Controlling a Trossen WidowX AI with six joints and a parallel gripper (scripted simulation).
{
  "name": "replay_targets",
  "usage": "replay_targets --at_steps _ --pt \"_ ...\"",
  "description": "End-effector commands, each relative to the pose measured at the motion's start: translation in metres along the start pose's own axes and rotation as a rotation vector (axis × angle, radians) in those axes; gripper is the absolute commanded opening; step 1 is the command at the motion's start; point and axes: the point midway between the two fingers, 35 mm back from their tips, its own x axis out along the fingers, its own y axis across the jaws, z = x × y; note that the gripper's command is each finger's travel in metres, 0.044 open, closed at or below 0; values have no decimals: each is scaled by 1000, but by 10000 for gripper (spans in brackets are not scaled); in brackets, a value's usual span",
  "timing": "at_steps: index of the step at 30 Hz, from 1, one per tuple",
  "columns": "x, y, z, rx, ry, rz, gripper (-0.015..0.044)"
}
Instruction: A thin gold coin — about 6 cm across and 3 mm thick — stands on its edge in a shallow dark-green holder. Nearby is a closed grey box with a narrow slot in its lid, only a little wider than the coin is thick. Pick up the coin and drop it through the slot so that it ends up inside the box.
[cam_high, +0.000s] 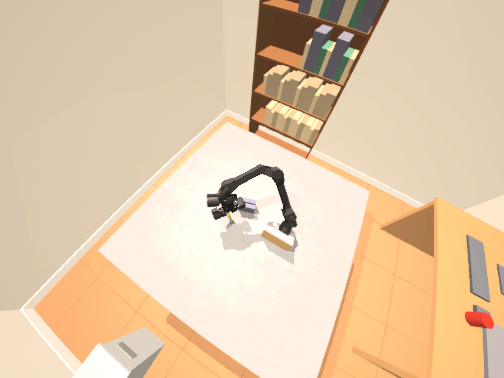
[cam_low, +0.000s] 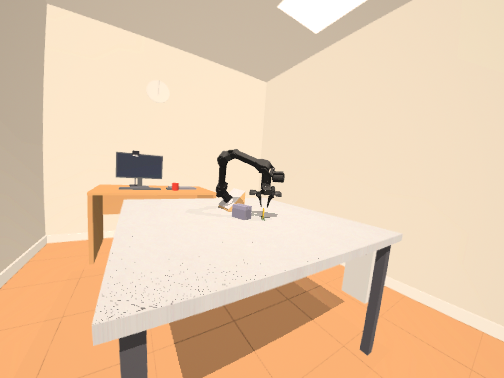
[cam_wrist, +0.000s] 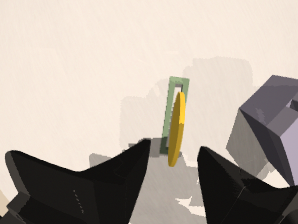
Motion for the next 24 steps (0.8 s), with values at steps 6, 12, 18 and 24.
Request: replay_targets --at_steps 6,12,18,24 --pt "15 0 0 -7 -4 -4 161" --pt "24 0 0 -7 -4 -4 161" --pt "34 -1 1 -7 -5 -4 161" --pt "44 -1 0 -7 -5 -5 161"
